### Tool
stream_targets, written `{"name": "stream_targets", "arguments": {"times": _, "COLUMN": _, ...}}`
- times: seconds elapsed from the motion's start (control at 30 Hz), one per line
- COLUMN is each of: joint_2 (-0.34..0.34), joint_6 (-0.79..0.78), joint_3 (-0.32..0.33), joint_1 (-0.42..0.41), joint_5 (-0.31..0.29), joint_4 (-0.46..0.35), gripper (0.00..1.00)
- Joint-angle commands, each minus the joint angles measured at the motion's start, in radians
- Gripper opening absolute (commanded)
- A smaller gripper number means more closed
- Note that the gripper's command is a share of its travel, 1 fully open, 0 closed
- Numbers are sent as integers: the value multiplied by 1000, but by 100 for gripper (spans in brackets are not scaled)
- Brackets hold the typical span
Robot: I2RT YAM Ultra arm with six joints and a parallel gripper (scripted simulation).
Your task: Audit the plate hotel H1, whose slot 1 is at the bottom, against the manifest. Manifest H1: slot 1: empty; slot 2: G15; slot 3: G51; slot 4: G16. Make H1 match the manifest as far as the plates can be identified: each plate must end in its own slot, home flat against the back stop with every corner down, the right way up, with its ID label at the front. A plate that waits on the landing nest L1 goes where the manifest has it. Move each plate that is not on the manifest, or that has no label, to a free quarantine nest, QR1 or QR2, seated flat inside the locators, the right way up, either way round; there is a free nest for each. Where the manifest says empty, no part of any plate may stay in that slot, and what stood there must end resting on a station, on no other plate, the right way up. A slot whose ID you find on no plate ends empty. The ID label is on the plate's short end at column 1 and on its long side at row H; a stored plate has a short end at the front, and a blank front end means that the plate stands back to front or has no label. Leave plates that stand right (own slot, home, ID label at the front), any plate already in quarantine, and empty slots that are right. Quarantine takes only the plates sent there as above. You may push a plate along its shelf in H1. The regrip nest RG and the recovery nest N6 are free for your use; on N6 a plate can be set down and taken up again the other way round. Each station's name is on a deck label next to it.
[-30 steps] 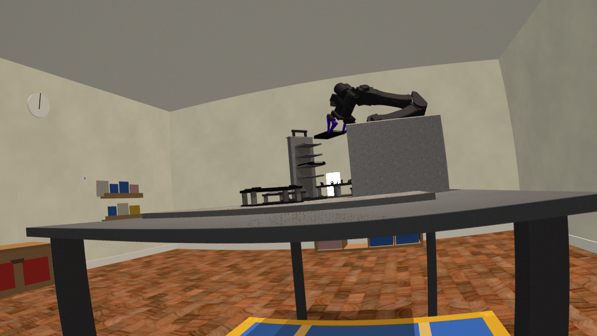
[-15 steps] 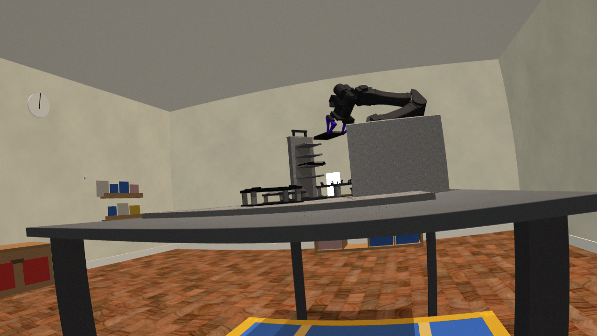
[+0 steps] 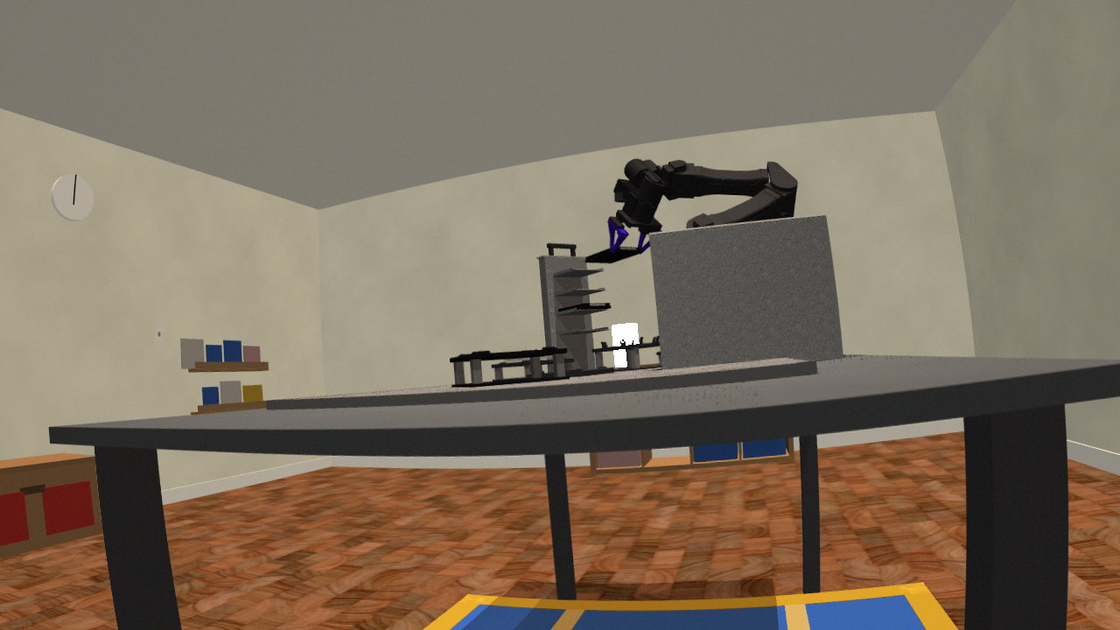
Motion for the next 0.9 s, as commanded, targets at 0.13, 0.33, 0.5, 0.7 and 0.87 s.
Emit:
{"name": "stream_targets", "arguments": {"times": 0.13, "joint_2": 16, "joint_6": -40, "joint_3": 13, "joint_1": -25, "joint_5": -40, "joint_4": 47, "gripper": 86}}
{"name": "stream_targets", "arguments": {"times": 0.33, "joint_2": 28, "joint_6": -55, "joint_3": 19, "joint_1": -43, "joint_5": -56, "joint_4": 66, "gripper": 86}}
{"name": "stream_targets", "arguments": {"times": 0.5, "joint_2": 43, "joint_6": -72, "joint_3": 28, "joint_1": -63, "joint_5": -76, "joint_4": 87, "gripper": 86}}
{"name": "stream_targets", "arguments": {"times": 0.7, "joint_2": 62, "joint_6": -89, "joint_3": 40, "joint_1": -86, "joint_5": -97, "joint_4": 109, "gripper": 86}}
{"name": "stream_targets", "arguments": {"times": 0.87, "joint_2": 71, "joint_6": -97, "joint_3": 45, "joint_1": -98, "joint_5": -108, "joint_4": 119, "gripper": 86}}
